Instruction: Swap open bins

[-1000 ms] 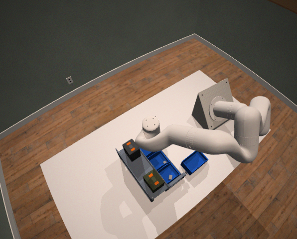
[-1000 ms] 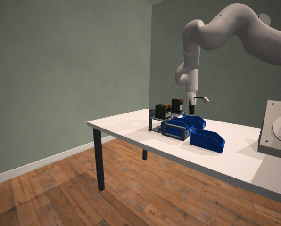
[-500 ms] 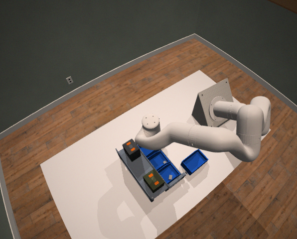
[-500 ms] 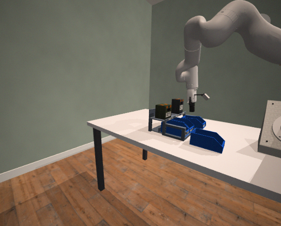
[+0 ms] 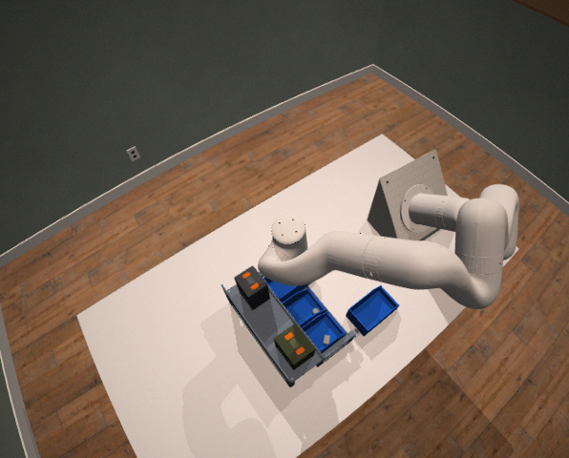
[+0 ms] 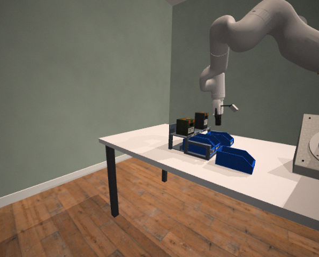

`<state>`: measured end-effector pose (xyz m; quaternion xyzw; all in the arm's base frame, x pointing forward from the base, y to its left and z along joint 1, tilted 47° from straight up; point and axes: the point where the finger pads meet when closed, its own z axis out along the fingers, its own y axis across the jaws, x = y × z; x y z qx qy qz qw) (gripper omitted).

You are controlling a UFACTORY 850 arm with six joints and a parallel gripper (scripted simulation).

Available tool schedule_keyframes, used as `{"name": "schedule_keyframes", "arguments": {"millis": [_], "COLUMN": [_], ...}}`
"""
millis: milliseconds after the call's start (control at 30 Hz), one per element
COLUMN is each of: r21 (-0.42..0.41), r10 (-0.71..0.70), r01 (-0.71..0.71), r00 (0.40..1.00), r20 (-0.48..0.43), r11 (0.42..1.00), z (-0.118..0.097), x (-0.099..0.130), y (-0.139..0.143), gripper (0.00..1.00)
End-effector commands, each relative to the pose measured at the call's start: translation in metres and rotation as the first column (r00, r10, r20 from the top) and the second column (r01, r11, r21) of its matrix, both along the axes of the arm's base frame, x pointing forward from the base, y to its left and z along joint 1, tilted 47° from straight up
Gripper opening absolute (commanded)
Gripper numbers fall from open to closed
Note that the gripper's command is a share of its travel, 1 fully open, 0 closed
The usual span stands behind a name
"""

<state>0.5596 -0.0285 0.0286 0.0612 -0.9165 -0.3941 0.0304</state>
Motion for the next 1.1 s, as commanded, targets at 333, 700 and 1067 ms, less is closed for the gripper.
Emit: {"name": "schedule_keyframes", "arguments": {"millis": [333,700,1067], "r21": [-0.001,-0.001,-0.001], "r10": [-0.001,-0.001,-0.001], "r01": [0.001,0.001,0.001], "r00": [1.000,1.000,1.000], "r20": [0.002,0.002,0.002], "r11": [1.000,1.000,1.000], "z": [0.0031,0.0031,0.0031], "x": [0.0007,0.0007,0.0007], "y": [-0.0034,-0.0034,-0.0034], "gripper": [0.10,0.00,0.00]}}
